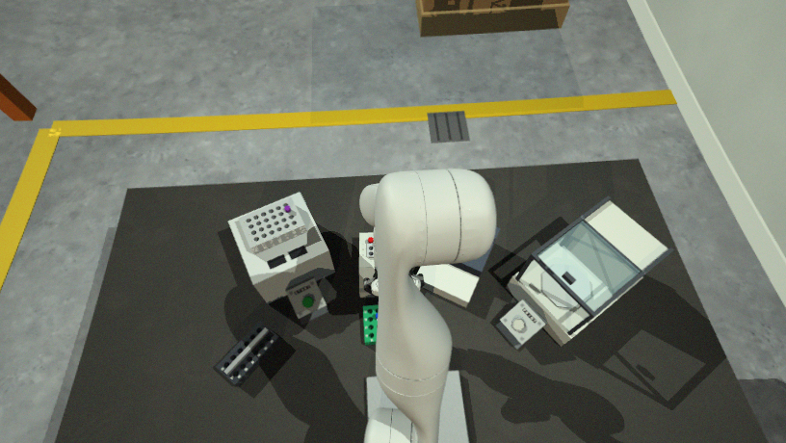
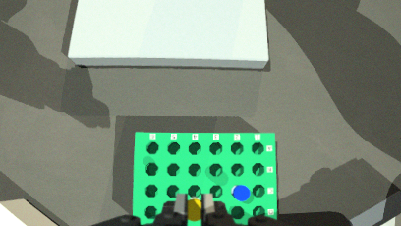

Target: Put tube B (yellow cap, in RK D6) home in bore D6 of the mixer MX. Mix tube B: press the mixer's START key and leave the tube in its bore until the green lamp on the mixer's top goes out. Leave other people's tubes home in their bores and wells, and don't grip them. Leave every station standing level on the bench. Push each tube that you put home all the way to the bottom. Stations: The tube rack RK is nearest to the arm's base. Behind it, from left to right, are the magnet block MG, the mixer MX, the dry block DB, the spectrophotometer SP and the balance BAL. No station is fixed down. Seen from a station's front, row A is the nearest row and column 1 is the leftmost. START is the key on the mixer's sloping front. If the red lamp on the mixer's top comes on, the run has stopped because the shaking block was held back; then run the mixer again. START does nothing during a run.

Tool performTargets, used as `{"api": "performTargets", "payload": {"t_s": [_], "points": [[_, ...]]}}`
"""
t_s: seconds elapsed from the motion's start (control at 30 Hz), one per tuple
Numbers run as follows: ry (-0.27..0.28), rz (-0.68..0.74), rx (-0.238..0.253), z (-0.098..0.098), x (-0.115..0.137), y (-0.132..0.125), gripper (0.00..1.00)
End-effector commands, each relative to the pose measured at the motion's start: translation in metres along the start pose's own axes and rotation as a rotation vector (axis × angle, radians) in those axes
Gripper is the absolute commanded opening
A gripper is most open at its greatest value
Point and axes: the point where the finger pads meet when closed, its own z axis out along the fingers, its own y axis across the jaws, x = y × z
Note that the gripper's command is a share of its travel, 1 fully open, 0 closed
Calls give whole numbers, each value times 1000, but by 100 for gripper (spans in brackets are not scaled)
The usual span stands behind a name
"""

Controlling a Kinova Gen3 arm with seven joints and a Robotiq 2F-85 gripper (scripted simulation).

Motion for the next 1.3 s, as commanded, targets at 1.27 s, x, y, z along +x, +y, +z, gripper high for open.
{"api": "performTargets", "payload": {"t_s": [1.27], "points": [[-1,-129,28,-79,23,54,10]]}}
